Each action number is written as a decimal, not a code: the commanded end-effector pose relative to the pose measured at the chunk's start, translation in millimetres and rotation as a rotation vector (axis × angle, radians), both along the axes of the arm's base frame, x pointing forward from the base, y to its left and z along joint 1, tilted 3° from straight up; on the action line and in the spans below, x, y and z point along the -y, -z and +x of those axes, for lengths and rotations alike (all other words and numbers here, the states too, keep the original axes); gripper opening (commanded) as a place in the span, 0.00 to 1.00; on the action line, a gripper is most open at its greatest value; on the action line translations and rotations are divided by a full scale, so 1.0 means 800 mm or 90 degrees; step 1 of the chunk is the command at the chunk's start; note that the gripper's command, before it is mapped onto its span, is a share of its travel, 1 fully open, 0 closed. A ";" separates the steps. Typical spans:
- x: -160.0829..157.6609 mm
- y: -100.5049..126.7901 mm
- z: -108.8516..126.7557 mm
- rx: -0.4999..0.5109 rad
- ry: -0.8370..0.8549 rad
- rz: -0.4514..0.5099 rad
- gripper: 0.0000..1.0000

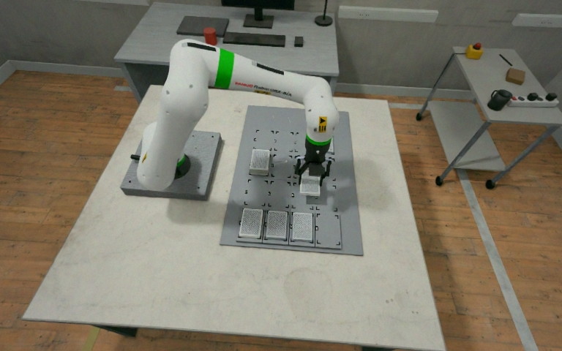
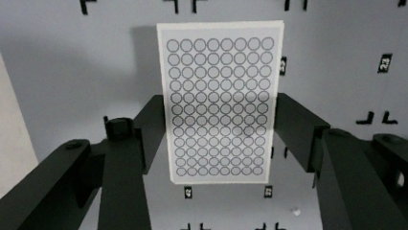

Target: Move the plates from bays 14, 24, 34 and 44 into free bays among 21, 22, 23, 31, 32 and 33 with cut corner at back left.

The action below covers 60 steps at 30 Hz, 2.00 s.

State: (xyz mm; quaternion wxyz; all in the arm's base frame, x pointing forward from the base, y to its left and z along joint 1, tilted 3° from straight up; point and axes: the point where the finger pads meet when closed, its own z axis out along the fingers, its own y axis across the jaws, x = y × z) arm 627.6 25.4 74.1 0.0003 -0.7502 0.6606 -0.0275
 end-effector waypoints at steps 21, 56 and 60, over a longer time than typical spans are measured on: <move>-0.059 0.002 -0.034 0.001 0.000 0.000 0.10; -0.148 0.008 -0.087 0.001 0.000 0.000 0.10; -0.159 0.009 -0.094 0.001 0.000 0.000 0.10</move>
